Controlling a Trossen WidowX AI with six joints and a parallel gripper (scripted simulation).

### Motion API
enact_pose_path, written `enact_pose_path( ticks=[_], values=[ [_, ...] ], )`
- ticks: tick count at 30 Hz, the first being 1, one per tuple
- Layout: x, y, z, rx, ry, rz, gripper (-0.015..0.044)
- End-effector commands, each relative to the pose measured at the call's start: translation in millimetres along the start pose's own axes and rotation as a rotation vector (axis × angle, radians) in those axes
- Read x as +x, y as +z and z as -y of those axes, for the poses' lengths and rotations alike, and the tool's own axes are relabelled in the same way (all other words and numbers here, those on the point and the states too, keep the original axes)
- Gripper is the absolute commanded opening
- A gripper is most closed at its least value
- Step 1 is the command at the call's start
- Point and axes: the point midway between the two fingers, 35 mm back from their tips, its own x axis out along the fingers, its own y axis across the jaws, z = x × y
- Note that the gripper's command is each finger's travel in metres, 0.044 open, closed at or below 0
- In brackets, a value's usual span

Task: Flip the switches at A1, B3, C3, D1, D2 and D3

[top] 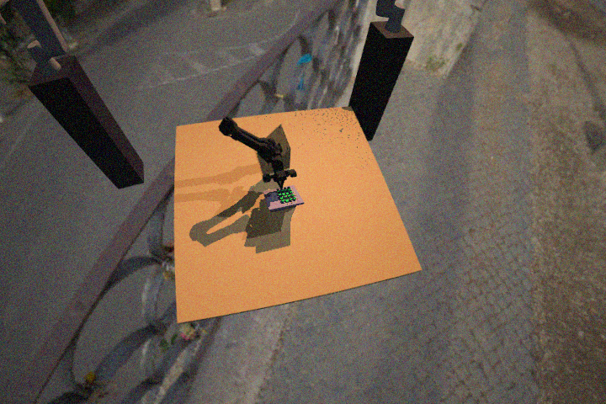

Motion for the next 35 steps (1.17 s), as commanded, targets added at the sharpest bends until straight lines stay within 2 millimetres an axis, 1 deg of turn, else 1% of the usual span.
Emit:
enact_pose_path(
  ticks=[1, 3, 5, 9, 11, 13, 22, 24, 27, 29, 35],
  values=[
    [0.8, -1.8, -0.9, -0.010, 0.004, -0.003, 0.0000],
    [-0.7, 0.1, -0.6, 0.000, 0.002, -0.001, 0.0000],
    [-8.5, 0.9, -5.0, 0.002, 0.014, -0.013, 0.0000],
    [-37.1, 1.5, -9.2, -0.001, 0.025, -0.036, 0.0000],
    [-52.9, 1.4, -6.0, -0.005, 0.017, -0.036, 0.0000],
    [-63.3, 1.4, -2.1, -0.009, 0.009, -0.032, 0.0000],
    [-64.9, 3.3, -1.7, -0.010, 0.007, -0.031, 0.0000],
    [-66.7, 18.3, -3.5, -0.009, 0.007, -0.031, 0.0000],
    [-69.2, 54.4, -9.4, -0.008, 0.008, -0.030, 0.0000],
    [-69.4, 69.2, -12.4, -0.007, 0.008, -0.030, 0.0000],
    [-69.4, 71.0, -12.8, -0.007, 0.008, -0.029, 0.0000]
  ],
)
